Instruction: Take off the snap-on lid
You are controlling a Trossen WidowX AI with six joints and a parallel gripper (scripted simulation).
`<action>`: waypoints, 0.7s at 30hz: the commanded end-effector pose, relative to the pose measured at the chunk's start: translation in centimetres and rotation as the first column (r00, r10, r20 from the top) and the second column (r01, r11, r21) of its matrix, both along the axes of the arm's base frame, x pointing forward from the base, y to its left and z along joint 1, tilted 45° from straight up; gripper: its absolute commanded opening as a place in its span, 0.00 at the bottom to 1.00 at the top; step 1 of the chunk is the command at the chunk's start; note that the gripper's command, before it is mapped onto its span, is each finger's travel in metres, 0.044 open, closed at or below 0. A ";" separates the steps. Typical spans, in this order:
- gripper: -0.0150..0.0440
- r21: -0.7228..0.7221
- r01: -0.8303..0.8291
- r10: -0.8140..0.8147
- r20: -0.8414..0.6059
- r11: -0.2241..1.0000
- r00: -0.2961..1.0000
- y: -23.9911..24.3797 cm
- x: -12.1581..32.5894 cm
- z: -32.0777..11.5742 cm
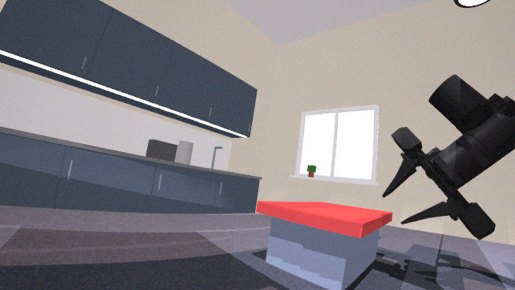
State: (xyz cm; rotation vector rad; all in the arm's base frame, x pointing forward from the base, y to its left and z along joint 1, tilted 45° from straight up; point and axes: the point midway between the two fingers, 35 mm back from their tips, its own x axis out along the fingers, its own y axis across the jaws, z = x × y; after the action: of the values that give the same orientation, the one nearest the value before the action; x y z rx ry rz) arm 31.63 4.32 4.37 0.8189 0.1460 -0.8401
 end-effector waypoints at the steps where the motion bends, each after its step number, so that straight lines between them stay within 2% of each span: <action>1: 0.65 -0.002 -0.004 0.004 -0.010 1.000 1.000 -0.4 0.3 -0.5; 21: 0.65 -0.015 -0.010 0.010 0.001 1.000 1.000 -2.5 2.2 -1.4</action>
State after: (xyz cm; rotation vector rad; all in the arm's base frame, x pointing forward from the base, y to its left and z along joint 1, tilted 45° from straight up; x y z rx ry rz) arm 33.78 1.98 3.31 0.8117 0.1340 -0.8336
